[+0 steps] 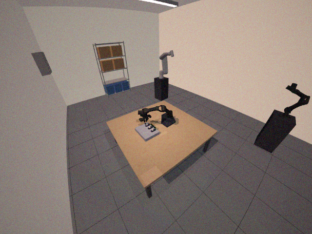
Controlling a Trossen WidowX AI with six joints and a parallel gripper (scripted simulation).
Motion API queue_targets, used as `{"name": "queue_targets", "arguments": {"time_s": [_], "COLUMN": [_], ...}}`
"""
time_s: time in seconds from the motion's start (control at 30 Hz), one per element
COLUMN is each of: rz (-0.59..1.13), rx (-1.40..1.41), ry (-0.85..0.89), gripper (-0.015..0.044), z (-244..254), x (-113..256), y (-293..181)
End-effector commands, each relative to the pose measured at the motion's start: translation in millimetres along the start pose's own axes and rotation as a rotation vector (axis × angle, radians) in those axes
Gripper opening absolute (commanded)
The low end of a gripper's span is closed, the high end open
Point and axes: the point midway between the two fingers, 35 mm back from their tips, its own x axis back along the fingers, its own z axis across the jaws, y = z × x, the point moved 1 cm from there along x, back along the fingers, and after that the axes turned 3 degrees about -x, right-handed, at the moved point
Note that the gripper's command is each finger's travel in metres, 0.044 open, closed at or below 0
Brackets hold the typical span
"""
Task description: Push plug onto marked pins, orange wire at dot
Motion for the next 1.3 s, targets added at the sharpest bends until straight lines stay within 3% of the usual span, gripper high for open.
{"name": "queue_targets", "arguments": {"time_s": [0.0,1.0,1.1,1.27], "rz": [0.06,0.097,0.097,0.097], "rx": [-0.115,-0.183,-0.183,-0.183], "ry": [-0.023,-0.042,-0.042,-0.042], "gripper": [0.0115,0.0115,0.0036,0.0003], "z": [-5,-11,-11,-11], "x": [-7,-53,-53,-53], "y": [11,13,13,13]}}
